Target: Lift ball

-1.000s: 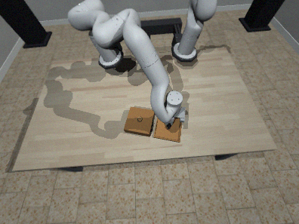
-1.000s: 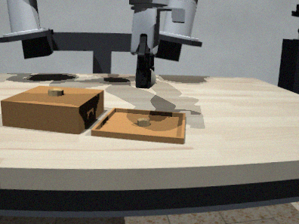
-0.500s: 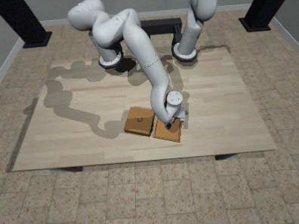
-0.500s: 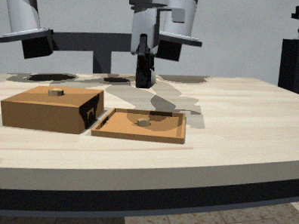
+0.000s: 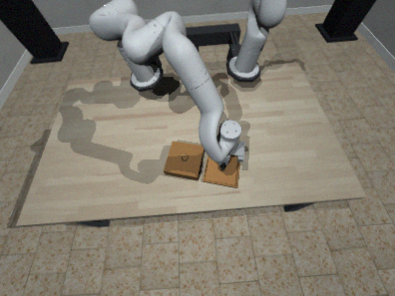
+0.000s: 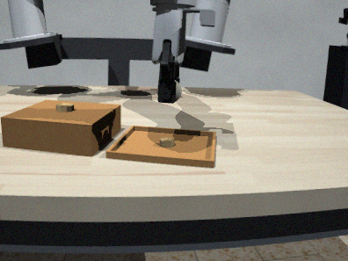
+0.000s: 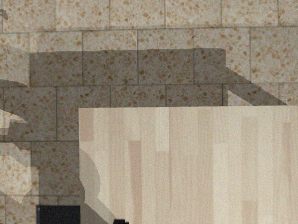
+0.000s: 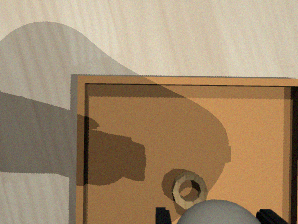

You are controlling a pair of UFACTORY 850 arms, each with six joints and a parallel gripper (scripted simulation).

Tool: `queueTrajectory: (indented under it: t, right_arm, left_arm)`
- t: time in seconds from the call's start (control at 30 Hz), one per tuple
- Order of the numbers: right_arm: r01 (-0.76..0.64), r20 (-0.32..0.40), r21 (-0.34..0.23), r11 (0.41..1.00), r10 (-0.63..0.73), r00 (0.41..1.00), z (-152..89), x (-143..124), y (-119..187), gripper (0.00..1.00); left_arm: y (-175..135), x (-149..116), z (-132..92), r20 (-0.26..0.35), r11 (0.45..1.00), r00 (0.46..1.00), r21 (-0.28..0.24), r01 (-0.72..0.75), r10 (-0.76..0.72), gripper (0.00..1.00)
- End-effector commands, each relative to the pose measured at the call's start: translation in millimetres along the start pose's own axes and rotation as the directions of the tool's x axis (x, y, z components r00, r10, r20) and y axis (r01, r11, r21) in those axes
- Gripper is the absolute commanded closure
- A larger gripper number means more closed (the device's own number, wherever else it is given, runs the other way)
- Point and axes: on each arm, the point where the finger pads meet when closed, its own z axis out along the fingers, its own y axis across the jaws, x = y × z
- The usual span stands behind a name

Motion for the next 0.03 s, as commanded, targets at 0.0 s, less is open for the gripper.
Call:
queueTrajectory:
  t: [0.0]
  right_arm:
    - [0.000, -0.002, -0.002, 1.000, 0.000, 1.000, -1.4, 1.0, 0.8, 1.00]
  left_arm:
    - [0.0, 0.3, -0.7, -0.002, 1.000, 1.000, 0.000, 0.000, 0.000, 0.00]
